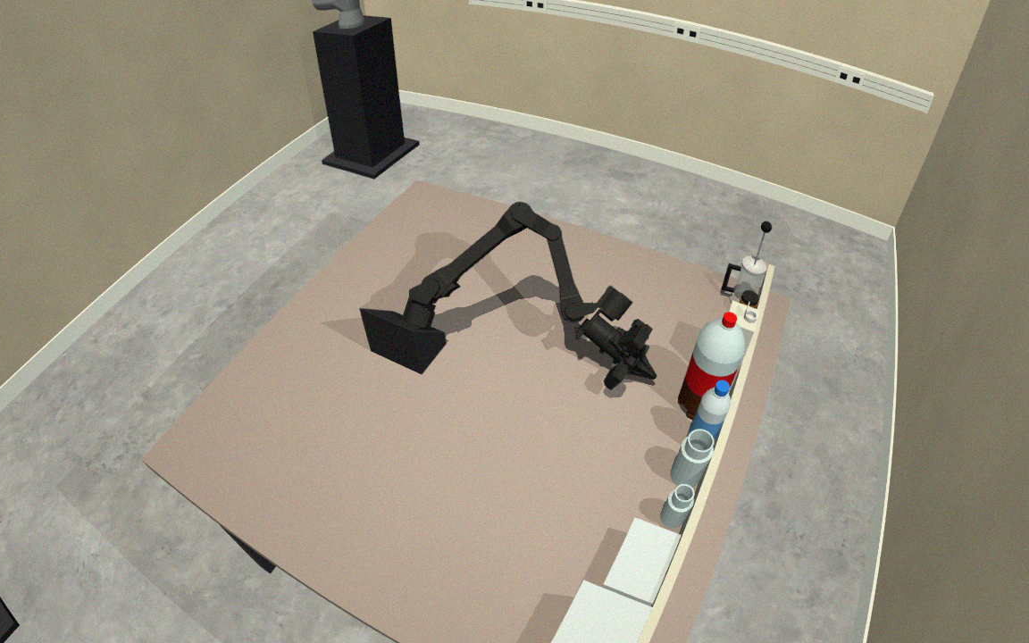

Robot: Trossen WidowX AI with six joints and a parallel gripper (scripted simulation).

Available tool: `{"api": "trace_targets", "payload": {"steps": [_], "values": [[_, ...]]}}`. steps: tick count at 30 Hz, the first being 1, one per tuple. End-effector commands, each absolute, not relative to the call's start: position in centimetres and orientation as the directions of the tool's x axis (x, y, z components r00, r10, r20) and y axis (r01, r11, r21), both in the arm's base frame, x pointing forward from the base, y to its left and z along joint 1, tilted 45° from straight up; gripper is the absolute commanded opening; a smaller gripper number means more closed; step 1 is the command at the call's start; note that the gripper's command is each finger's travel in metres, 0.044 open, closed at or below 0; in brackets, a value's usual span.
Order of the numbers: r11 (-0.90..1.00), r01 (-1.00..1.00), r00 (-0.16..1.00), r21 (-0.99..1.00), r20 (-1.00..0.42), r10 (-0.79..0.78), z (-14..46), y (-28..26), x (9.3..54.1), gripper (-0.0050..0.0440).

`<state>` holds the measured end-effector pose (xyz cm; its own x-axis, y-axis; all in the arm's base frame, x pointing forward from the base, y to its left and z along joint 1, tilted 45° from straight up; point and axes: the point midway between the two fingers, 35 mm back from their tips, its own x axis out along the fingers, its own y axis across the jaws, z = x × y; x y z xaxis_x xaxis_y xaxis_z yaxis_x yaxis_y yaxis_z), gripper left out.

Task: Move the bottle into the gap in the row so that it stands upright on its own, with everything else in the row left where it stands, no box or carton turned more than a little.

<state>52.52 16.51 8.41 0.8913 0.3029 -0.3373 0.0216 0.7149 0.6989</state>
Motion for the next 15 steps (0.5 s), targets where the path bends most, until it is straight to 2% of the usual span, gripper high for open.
{"api": "trace_targets", "payload": {"steps": [1,9,15], "values": [[0.705,0.007,0.902,0.709,-0.308,0.302,10.0,16.4,51.9,-0.0050],[0.704,0.008,0.901,0.710,-0.311,0.303,10.2,15.9,51.2,-0.0050],[0.707,-0.007,0.907,0.708,-0.293,0.303,15.7,11.2,51.7,-0.0050]]}}
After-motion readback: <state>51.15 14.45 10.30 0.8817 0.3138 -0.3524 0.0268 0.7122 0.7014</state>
